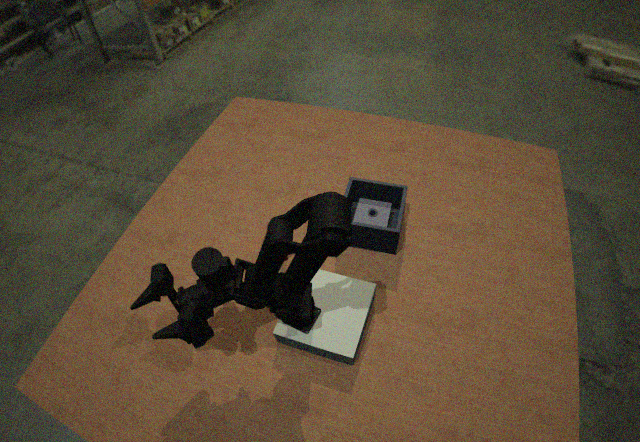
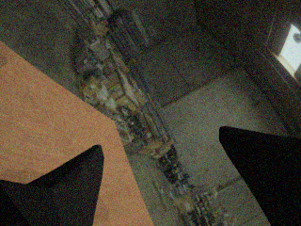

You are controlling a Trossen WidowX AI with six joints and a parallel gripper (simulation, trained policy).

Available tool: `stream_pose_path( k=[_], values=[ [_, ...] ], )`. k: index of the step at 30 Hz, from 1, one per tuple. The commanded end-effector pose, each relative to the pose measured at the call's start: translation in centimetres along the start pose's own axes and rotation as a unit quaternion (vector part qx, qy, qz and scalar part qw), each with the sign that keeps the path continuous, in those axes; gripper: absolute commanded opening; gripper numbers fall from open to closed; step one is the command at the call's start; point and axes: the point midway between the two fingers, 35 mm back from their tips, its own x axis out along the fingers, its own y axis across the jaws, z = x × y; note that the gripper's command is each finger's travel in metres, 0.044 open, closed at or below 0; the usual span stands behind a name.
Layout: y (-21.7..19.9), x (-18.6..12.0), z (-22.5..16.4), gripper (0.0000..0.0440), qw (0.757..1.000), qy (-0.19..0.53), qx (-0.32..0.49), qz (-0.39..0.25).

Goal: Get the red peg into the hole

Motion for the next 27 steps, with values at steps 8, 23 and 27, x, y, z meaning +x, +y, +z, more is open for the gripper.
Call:
stream_pose_path(
  k=[8, 23, 27],
  values=[
    [-5.3, 0.7, -3.4, 0.044, 0.991, 0.069, 0.095, -0.066],
    [-16.9, -2.8, -11.1, 0.044, 0.923, 0.202, 0.248, -0.212],
    [-19.4, -4.8, -12.8, 0.044, 0.895, 0.23, 0.288, -0.252]
  ],
)
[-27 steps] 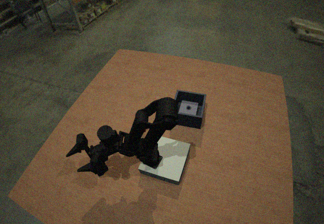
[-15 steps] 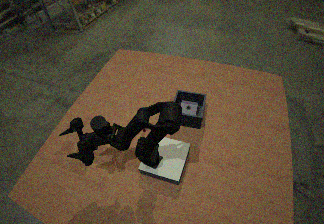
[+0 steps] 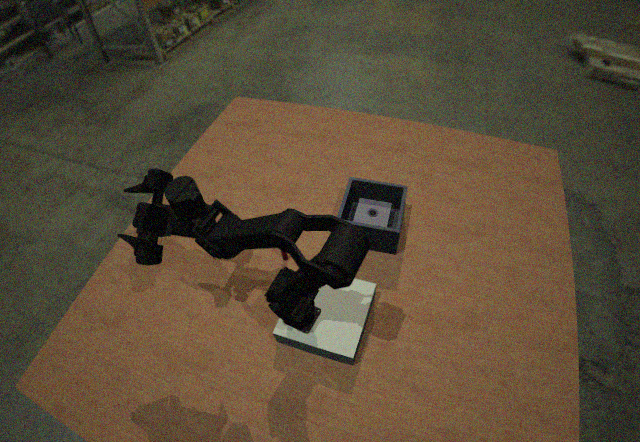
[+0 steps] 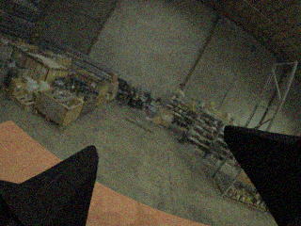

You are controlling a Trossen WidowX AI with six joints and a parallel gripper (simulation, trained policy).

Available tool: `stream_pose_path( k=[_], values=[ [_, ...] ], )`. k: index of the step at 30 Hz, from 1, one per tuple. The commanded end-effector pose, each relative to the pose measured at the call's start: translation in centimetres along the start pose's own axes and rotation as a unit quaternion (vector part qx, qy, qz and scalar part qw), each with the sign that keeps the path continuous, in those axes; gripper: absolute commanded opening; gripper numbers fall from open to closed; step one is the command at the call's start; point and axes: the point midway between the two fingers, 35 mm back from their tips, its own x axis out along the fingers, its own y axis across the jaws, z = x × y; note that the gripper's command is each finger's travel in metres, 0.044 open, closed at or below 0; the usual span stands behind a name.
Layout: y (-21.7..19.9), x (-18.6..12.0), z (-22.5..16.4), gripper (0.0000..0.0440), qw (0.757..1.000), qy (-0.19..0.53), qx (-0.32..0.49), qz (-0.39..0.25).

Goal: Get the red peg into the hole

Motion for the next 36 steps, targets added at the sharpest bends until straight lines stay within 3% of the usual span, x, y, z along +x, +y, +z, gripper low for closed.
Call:
stream_pose_path(
  k=[1, 9, 18, 27, 36],
  values=[
    [-3.7, -0.2, 0.0, 0.044, 0.998, 0.024, 0.044, -0.044],
    [-9.8, -1.9, -1.1, 0.044, 0.979, 0.078, 0.14, -0.127],
    [-14.5, -5.0, -3.0, 0.044, 0.935, 0.13, 0.251, -0.215],
    [-16.5, -8.3, -6.0, 0.044, 0.868, 0.179, 0.362, -0.29],
    [-16.6, -11.6, -9.3, 0.044, 0.779, 0.223, 0.465, -0.356]
  ],
)
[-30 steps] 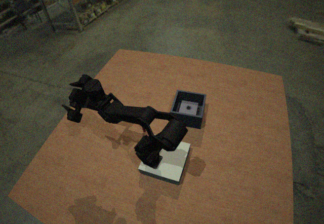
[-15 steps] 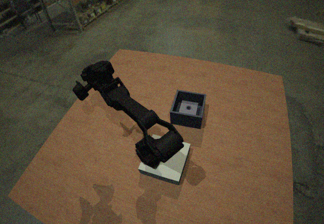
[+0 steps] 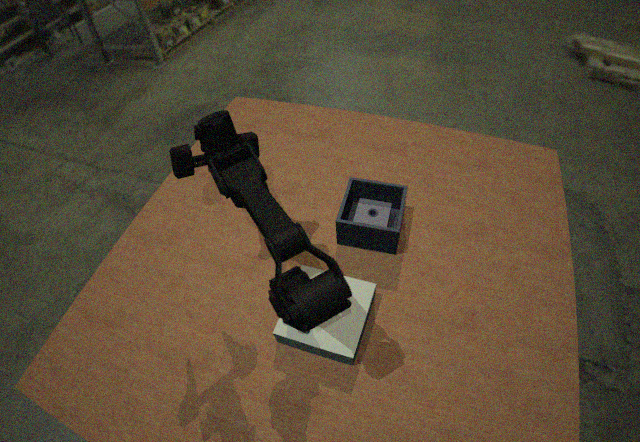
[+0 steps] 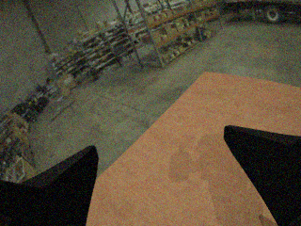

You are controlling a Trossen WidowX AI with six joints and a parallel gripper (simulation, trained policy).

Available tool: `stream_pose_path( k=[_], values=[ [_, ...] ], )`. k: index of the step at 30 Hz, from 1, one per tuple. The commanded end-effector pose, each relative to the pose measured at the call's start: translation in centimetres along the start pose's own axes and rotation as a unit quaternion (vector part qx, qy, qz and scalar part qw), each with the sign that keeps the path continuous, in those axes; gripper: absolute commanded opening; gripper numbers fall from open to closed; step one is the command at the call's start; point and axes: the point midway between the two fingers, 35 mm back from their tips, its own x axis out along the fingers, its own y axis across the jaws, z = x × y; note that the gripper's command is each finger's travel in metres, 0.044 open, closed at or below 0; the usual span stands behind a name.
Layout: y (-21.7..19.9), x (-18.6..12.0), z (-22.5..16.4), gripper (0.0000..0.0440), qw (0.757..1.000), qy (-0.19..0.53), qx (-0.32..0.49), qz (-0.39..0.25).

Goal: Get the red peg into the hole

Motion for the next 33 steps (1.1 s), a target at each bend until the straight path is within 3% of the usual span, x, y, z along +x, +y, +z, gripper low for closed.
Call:
stream_pose_path(
  k=[1, 9, 17, 25, 33],
  values=[
    [-1.7, -0.2, -0.6, 0.044, 0.998, 0.02, 0.052, -0.035],
    [-4.9, -0.8, -3.1, 0.044, 0.979, 0.068, 0.159, -0.109],
    [-7.6, -1.9, -6.1, 0.044, 0.941, 0.112, 0.26, -0.186],
    [-9.7, -3.3, -9.3, 0.044, 0.885, 0.153, 0.351, -0.265],
    [-11.2, -5.0, -12.7, 0.044, 0.812, 0.19, 0.43, -0.345]
  ],
)
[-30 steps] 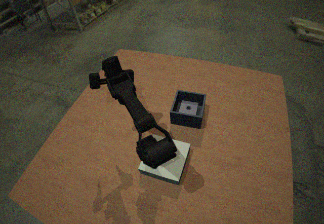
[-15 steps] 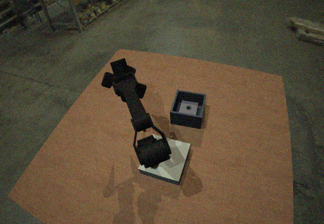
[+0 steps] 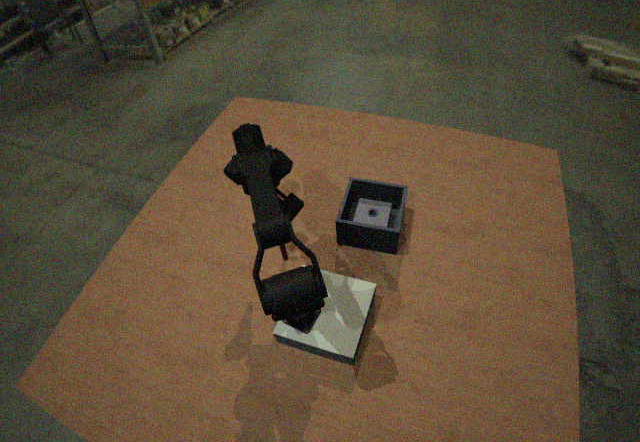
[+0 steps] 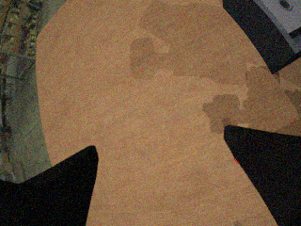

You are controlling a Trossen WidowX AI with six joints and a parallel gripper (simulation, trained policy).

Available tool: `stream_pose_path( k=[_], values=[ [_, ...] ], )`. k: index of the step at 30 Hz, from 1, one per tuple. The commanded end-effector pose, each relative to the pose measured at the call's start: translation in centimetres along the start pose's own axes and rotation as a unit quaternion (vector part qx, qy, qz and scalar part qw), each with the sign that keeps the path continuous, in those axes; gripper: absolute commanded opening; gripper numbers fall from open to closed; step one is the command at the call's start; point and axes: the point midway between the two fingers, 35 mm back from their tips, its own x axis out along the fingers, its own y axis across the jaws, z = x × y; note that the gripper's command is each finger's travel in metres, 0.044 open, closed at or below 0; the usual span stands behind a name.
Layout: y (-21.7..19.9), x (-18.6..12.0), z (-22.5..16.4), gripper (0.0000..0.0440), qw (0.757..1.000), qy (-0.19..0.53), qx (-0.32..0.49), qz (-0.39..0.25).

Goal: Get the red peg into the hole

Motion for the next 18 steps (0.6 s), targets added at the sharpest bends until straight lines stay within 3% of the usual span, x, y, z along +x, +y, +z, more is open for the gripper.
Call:
stream_pose_path(
  k=[1, 18],
  values=[
    [-1.9, 0.6, -0.5, 0.044, 0.998, 0.016, 0.048, -0.048],
    [-8.3, 3.4, -3.6, 0.044, 0.947, 0.058, 0.225, -0.223]
  ],
)
